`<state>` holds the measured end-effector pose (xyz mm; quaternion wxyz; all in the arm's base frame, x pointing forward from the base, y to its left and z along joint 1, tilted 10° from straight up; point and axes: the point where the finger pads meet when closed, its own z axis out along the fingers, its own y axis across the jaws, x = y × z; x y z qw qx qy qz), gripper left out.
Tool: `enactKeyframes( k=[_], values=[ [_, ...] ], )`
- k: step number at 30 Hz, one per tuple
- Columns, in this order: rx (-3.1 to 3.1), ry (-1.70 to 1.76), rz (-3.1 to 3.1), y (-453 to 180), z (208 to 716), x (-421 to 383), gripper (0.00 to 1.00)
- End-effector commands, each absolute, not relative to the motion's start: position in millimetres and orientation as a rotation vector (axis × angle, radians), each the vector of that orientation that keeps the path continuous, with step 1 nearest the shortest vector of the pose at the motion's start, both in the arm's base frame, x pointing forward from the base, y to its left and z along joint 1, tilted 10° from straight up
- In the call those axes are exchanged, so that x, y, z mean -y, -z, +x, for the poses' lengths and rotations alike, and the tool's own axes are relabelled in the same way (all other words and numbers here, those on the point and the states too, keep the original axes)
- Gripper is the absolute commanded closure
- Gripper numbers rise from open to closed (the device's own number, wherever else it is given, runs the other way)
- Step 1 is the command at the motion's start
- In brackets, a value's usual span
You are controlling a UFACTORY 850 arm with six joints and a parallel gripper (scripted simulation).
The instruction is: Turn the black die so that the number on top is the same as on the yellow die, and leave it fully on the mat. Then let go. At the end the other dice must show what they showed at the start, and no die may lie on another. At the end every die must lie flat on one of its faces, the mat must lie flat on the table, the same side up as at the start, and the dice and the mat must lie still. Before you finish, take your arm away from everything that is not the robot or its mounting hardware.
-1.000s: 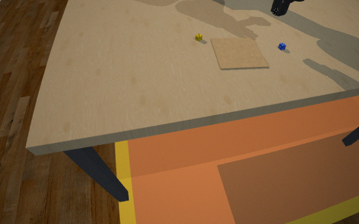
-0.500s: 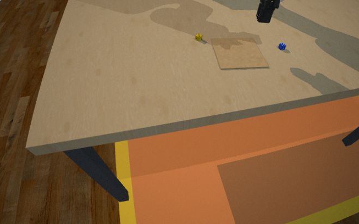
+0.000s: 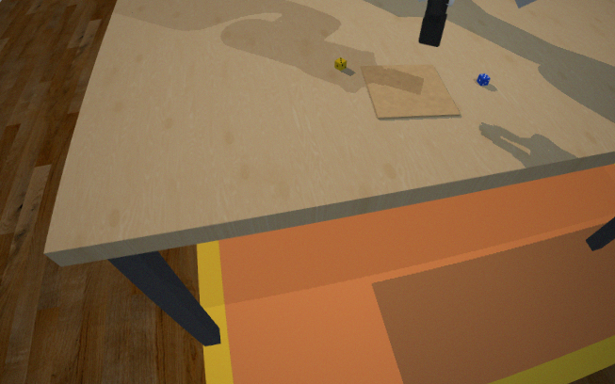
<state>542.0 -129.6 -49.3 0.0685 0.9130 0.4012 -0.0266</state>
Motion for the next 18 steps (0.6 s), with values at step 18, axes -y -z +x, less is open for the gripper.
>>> enactKeyframes(
  k=[18],
  values=[
    [-1.300,-0.851,2.857,49.2,537.0,137.4,0.89]
  ],
)
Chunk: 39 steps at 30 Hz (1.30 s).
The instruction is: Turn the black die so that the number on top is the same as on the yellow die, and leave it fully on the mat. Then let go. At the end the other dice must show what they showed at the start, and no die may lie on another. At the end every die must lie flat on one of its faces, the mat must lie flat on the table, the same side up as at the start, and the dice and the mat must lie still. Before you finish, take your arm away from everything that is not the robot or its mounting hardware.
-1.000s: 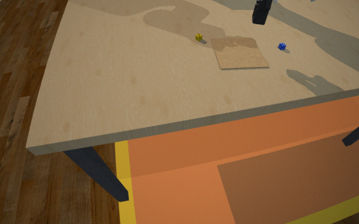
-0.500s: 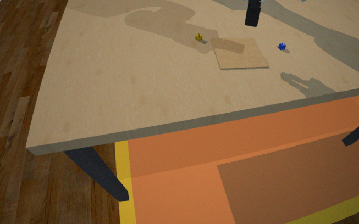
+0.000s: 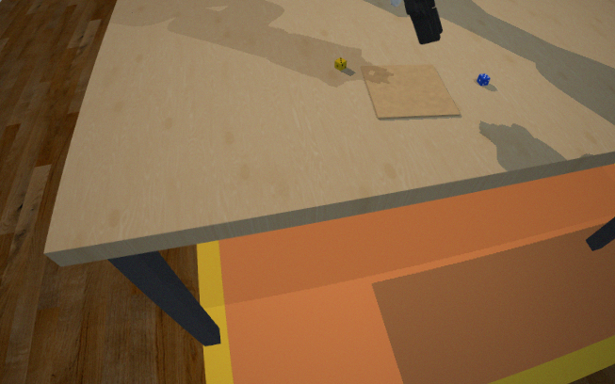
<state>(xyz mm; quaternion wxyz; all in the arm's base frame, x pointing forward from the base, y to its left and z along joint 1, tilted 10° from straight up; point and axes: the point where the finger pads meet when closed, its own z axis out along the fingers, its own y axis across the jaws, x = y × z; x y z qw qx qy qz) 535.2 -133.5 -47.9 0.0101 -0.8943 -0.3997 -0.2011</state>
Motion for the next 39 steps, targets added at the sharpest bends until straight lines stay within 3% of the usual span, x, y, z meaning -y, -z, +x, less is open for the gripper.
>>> enactKeyframes(
  k=[1,8,39],
  values=[
    [1.206,0.819,-2.648,49.1,536.7,137.6,0.89],
    [1.158,1.024,-2.520,48.6,534.9,139.7,0.89],
    [1.156,1.029,-2.516,111.6,533.8,151.4,0.89]
  ],
)
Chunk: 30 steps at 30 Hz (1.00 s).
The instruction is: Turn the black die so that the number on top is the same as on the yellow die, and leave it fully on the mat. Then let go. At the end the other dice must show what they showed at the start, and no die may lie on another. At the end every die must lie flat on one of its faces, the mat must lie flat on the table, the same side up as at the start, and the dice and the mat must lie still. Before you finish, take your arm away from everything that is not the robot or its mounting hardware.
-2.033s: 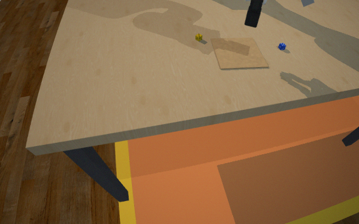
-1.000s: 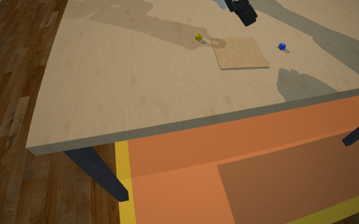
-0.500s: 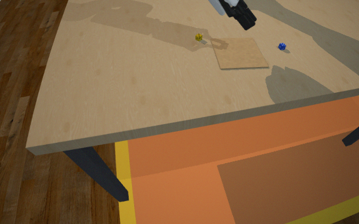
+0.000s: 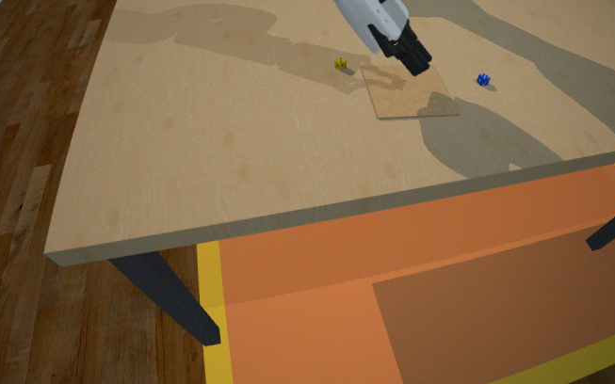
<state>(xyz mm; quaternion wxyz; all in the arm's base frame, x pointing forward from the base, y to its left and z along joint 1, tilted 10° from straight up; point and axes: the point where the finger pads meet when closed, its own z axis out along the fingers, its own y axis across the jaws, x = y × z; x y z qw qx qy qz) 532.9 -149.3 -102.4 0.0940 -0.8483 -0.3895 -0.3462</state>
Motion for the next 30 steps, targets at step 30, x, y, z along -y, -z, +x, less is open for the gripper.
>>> enactKeyframes(
  k=[30],
  values=[
    [1.156,1.029,-2.516,124.6,533.5,153.8,0.89]
  ],
)
